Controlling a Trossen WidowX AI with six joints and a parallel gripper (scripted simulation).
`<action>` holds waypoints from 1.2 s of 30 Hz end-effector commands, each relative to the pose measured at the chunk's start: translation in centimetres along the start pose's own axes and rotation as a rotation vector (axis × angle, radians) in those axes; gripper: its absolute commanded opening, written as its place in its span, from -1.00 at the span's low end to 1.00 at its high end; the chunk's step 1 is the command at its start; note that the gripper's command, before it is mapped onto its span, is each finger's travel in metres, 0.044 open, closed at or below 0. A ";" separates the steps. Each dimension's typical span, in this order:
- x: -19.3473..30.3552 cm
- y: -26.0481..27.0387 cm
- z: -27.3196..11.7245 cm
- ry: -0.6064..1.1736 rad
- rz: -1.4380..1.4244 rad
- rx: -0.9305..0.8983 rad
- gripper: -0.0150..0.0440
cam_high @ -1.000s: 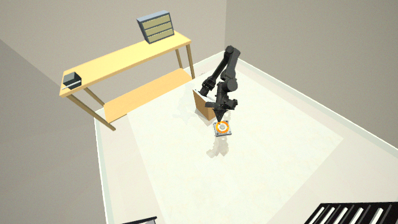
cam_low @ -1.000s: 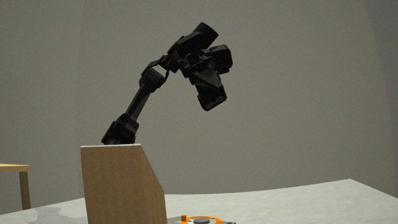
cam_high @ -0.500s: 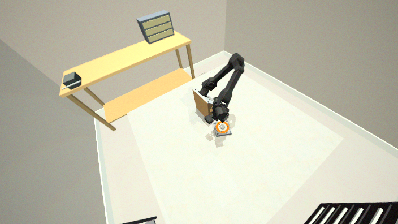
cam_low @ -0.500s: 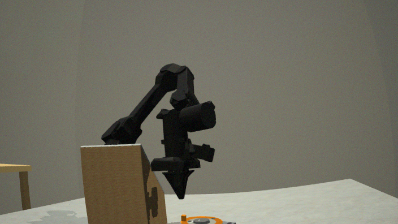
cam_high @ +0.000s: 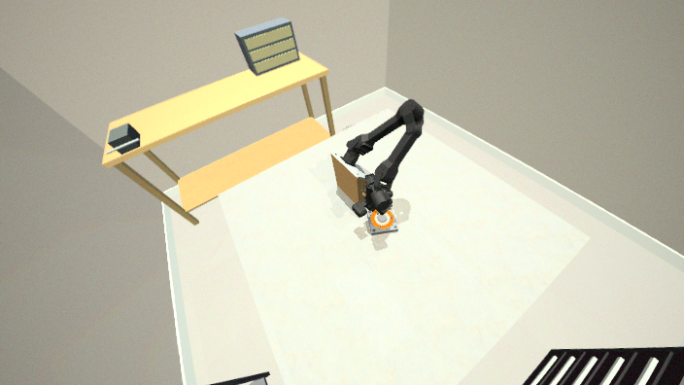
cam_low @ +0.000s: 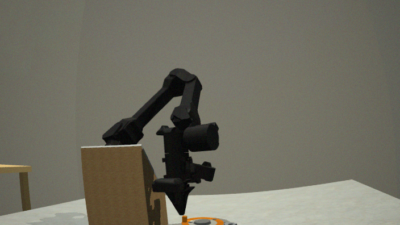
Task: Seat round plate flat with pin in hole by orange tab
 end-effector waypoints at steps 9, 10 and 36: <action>0.5 0.3 1.6 0.008 0.010 -0.007 -0.49; 0.5 0.4 1.6 0.008 0.010 -0.007 -0.49; 1.1 2.7 1.5 0.009 0.011 -0.009 -0.49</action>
Point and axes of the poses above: the point midway between the two fingers, 35 mm back from their tips, its own z axis out along the fingers, its own y axis across the jaws, x = y × z, the point moved 6 cm from there along -z, back along the fingers, and after that the axes turned 8 degrees about z, right-handed, at the moved point
